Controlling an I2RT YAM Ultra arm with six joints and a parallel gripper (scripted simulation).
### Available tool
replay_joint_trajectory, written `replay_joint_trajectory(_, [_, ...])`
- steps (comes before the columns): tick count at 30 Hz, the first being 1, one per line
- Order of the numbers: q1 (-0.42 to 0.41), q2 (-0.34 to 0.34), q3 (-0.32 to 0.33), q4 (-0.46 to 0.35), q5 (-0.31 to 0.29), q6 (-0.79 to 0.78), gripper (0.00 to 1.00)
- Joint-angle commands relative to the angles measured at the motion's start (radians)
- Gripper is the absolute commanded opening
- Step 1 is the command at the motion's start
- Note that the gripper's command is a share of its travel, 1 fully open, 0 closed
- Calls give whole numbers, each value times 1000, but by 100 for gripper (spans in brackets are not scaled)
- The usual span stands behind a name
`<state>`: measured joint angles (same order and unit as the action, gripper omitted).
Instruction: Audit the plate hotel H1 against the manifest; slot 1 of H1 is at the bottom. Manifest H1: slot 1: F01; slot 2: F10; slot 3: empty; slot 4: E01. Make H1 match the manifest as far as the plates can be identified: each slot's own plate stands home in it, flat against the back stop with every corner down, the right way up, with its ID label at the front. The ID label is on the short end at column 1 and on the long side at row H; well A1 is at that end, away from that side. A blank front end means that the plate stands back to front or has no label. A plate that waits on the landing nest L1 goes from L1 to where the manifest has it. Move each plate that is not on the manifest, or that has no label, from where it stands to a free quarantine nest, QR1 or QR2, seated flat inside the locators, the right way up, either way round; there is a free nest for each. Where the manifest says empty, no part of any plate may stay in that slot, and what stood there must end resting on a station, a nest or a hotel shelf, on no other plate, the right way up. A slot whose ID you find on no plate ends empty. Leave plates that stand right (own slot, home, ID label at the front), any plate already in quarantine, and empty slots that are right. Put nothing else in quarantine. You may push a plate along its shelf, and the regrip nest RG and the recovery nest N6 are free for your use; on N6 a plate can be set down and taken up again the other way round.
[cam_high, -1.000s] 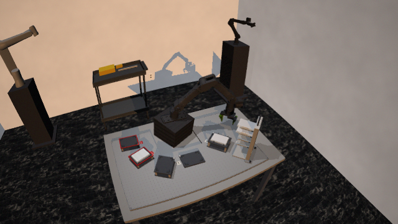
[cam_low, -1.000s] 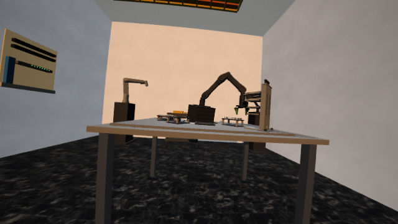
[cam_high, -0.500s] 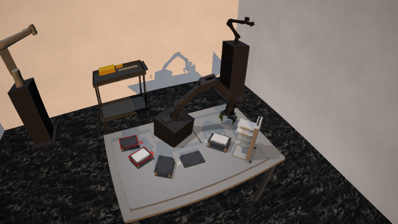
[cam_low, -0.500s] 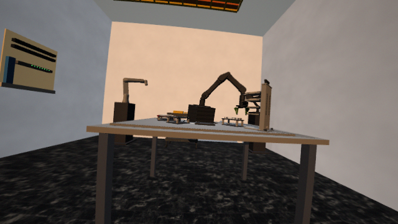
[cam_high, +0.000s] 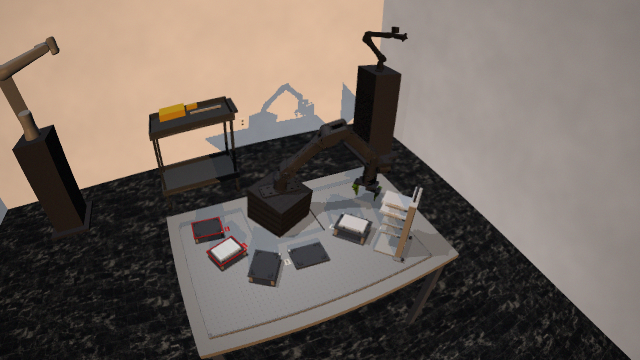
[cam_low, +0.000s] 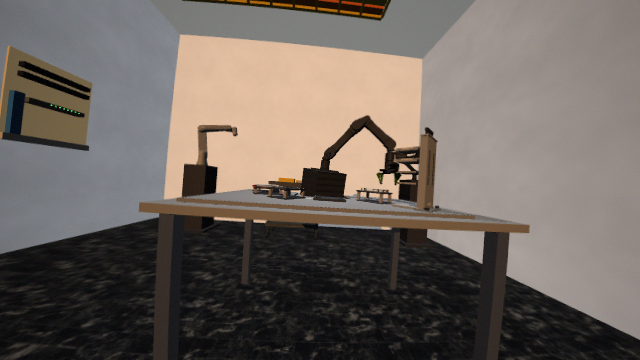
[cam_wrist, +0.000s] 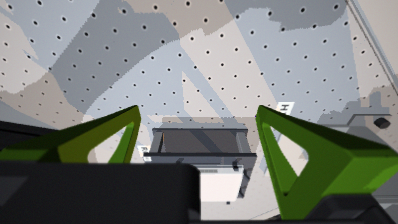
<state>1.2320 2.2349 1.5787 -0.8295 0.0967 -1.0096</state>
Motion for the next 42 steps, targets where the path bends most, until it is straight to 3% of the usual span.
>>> replay_joint_trajectory(1, [1, -10, 5, 7, -4, -1, 100])
replay_joint_trajectory(9, [1, -10, 5, 7, -4, -1, 100])
replay_joint_trajectory(42, [11, -90, 75, -144, -3, 10, 100])
